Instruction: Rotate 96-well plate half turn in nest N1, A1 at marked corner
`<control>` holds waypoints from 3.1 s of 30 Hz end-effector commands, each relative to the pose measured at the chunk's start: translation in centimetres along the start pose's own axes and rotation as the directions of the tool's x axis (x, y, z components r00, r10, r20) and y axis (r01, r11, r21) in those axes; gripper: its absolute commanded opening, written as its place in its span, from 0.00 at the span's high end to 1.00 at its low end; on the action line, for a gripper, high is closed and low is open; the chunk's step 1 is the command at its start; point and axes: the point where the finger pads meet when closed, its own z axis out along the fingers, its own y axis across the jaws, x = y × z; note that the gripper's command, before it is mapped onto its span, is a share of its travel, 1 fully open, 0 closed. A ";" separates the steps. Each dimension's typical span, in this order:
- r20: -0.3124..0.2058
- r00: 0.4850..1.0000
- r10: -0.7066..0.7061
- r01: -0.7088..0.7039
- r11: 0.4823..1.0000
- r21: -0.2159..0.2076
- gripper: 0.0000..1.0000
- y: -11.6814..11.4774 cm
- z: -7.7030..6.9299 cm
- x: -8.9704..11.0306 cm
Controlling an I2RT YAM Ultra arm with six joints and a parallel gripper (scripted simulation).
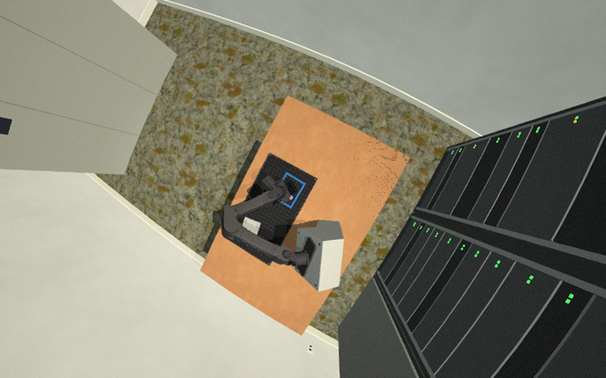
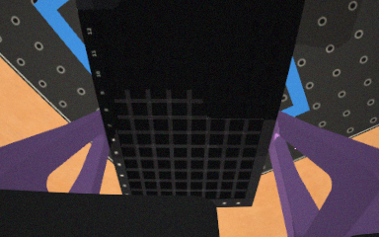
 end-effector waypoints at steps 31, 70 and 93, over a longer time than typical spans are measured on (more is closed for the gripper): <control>0.002 1.000 0.018 -0.018 1.000 0.015 1.00 -0.7 0.9 0.5; 0.011 1.000 0.007 -0.007 1.000 0.011 1.00 -0.6 3.6 0.0; 0.009 1.000 0.010 -0.010 1.000 0.014 1.00 -0.7 4.7 0.1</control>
